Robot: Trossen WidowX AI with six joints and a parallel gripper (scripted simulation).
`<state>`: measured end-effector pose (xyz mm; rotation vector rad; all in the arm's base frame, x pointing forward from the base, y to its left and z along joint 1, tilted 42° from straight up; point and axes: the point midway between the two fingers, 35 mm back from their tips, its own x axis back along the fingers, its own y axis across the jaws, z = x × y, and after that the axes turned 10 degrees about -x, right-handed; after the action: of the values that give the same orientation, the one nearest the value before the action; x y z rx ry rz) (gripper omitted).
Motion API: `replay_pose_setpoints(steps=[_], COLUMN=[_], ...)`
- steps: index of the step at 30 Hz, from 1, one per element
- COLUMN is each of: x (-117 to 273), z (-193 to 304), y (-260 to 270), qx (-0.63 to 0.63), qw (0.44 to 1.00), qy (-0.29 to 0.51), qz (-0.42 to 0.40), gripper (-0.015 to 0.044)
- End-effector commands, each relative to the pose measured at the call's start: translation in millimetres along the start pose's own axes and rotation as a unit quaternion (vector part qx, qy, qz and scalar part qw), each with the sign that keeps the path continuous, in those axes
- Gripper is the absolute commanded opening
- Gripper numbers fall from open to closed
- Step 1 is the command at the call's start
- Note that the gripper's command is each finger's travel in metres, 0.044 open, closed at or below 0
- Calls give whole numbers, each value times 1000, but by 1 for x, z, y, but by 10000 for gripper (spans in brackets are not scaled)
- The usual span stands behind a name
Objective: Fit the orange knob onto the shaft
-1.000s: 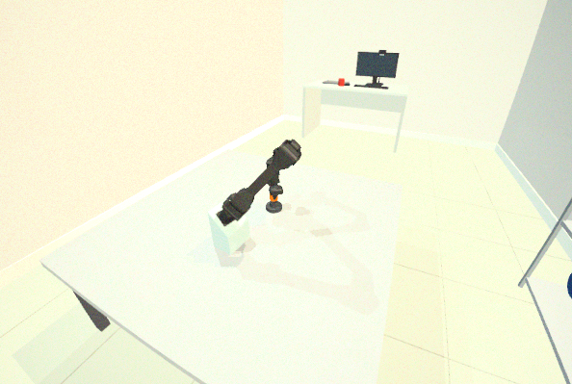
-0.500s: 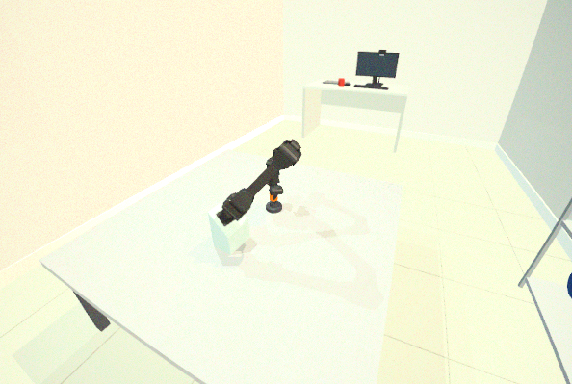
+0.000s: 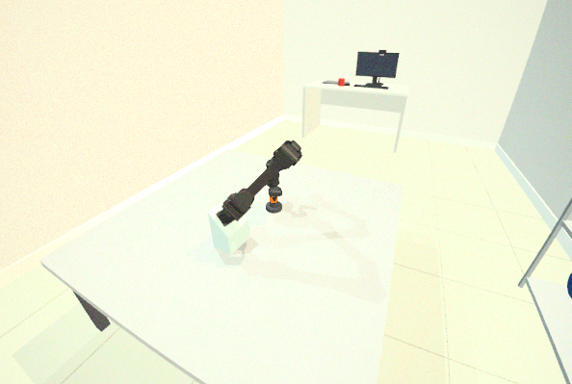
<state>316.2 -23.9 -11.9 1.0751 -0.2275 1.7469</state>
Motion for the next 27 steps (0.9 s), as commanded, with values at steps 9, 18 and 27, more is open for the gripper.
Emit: replay_pose_setpoints(steps=[9, 18, 27], x=[-5, -5, -5], z=[0, 0, 0], y=[0, 0, 0], qx=[24, 24, 24], qw=[1000, 1000, 1000], qy=[-1, -1, -1], qz=[0, 0, 0], gripper=[0, 79, 315])
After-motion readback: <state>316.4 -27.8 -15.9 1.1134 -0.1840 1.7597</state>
